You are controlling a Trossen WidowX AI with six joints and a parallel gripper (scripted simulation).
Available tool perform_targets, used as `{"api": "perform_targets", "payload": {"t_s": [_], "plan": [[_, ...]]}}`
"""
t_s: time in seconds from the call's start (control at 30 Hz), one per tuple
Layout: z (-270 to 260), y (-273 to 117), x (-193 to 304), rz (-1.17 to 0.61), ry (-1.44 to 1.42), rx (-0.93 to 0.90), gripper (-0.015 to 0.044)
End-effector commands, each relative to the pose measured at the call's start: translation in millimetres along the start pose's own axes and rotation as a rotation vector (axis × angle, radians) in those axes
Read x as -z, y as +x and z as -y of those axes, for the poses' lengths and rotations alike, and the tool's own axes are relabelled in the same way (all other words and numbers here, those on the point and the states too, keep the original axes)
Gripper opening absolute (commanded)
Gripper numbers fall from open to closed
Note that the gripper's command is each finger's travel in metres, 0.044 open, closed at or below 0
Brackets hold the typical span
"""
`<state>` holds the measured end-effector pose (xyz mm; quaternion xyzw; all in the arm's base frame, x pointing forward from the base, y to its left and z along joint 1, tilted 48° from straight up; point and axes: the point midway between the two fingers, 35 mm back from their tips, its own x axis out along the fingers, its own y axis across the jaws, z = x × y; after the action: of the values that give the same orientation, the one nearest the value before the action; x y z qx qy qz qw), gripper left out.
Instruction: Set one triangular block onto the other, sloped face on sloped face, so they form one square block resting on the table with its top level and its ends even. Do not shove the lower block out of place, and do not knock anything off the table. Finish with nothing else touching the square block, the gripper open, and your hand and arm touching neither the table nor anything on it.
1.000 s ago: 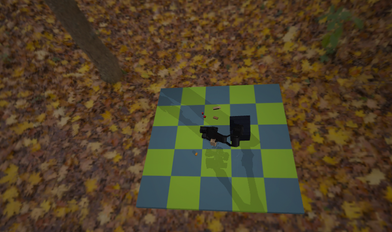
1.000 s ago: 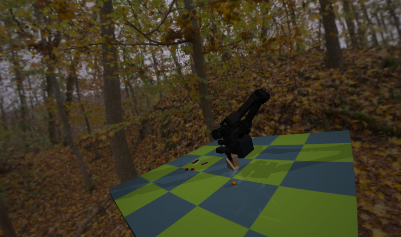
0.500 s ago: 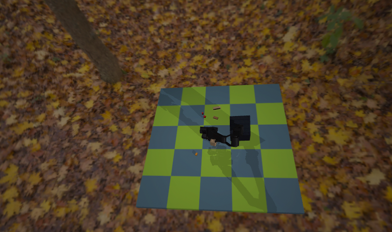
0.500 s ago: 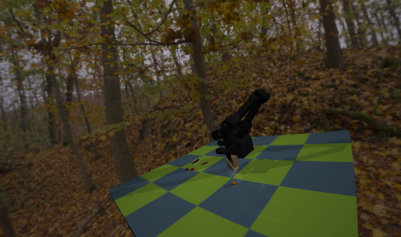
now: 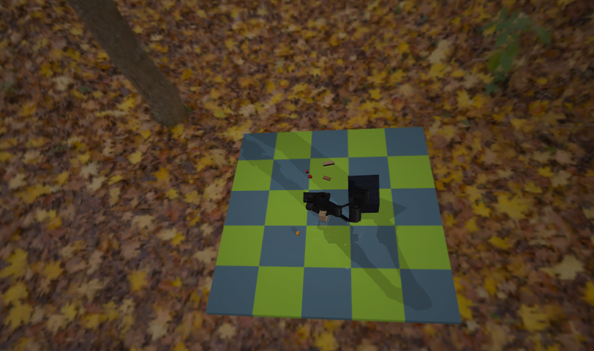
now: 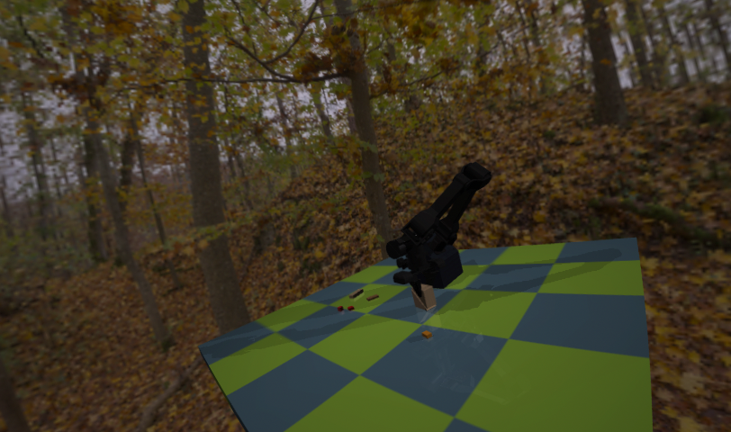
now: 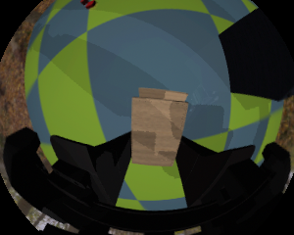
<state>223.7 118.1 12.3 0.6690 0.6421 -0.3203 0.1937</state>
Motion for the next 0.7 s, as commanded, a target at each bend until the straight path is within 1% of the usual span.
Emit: {"api": "perform_targets", "payload": {"t_s": [0.0,0.67], "plan": [[2.7,3.0,-2.1,-0.002,0.01,0.005,0.0],[3.2,8.2,-4.5,-0.003,0.009,0.004,0.0]]}}
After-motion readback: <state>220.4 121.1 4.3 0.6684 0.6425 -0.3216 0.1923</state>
